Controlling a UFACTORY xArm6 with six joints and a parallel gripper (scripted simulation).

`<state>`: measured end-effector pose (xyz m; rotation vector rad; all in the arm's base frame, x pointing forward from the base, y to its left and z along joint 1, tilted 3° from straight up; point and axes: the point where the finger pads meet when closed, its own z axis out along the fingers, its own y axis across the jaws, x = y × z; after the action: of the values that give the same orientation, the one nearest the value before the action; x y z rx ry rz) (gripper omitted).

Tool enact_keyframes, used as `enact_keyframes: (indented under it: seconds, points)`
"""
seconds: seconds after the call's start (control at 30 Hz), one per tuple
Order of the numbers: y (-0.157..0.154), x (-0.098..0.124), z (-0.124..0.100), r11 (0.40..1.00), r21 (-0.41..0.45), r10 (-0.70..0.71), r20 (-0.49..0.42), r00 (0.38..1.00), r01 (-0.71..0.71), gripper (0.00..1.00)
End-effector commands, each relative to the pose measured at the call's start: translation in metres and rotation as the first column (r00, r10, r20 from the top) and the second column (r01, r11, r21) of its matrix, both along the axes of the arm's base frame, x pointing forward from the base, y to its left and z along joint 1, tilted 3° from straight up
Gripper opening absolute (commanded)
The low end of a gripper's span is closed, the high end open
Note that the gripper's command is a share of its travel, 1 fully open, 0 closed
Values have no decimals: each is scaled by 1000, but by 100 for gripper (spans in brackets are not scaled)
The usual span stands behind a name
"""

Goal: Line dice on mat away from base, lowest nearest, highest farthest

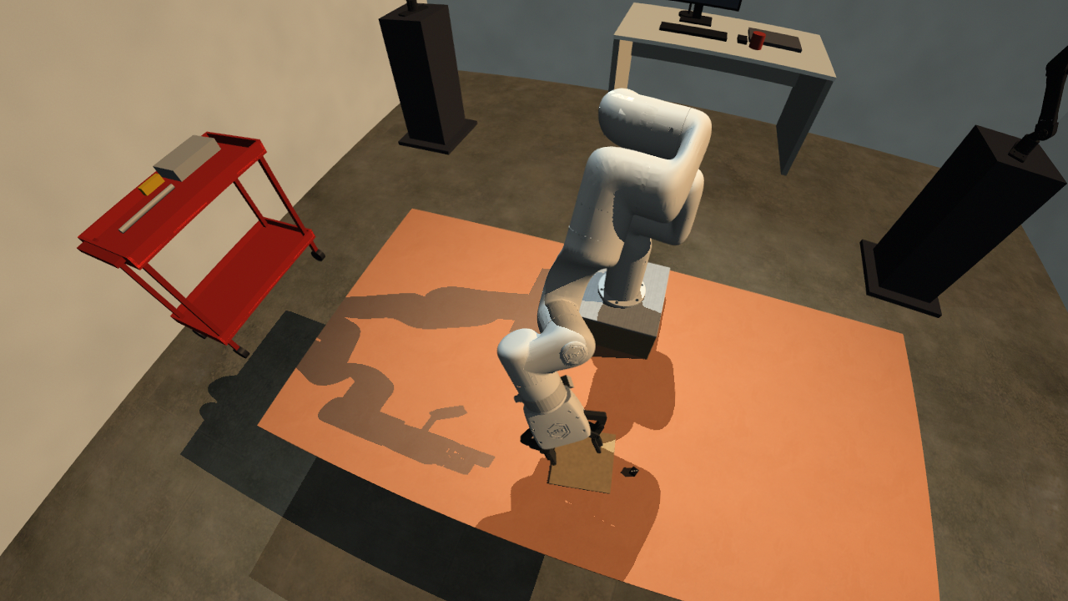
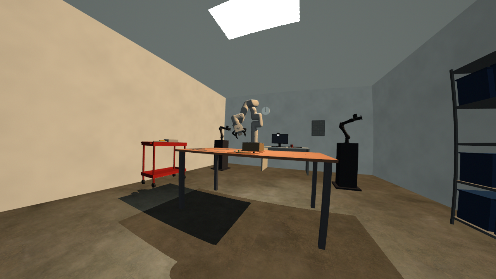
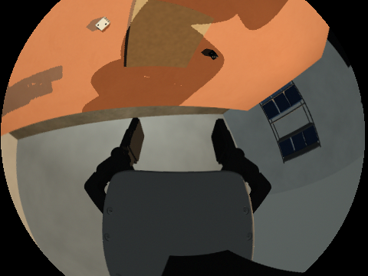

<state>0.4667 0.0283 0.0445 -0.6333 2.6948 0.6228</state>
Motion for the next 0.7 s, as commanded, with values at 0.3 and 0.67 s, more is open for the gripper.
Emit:
enact_keyframes:
  seconds: [0.3,0.67]
  points:
    - [-38,-14,-7,920,-198,348,12,938,-339,100]
    - [-68,-23,-11,772,-317,572,-32,819,-551,100]
